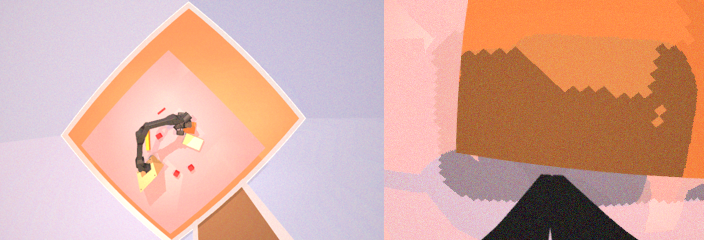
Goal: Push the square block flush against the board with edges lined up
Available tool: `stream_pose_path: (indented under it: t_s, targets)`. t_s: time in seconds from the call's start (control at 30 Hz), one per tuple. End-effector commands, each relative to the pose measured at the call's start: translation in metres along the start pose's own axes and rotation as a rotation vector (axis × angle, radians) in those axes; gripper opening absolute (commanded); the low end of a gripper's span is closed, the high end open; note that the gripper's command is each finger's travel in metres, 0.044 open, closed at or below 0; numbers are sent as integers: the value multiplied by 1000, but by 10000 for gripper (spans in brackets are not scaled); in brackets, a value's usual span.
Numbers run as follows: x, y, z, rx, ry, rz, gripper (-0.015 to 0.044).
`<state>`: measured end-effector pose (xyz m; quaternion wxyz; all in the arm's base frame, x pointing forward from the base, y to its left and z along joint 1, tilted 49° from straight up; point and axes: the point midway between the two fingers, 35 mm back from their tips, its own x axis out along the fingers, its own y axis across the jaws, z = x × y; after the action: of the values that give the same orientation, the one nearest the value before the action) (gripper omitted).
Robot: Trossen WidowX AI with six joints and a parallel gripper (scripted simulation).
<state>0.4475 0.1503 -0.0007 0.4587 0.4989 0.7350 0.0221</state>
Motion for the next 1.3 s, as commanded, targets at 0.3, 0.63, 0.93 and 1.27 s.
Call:
stream_pose_path:
  t_s: [0.3, 0.63, 0.93, 1.27]
  targets:
    - [0, 3, -21, 0, -2, 0, 0]
    - [0, 3, -37, 1, -1, 0, 0]
    - [-55, 3, -32, 1, -3, -1, 0]
    - [-55, 12, -6, 83, -4, 0, 0]
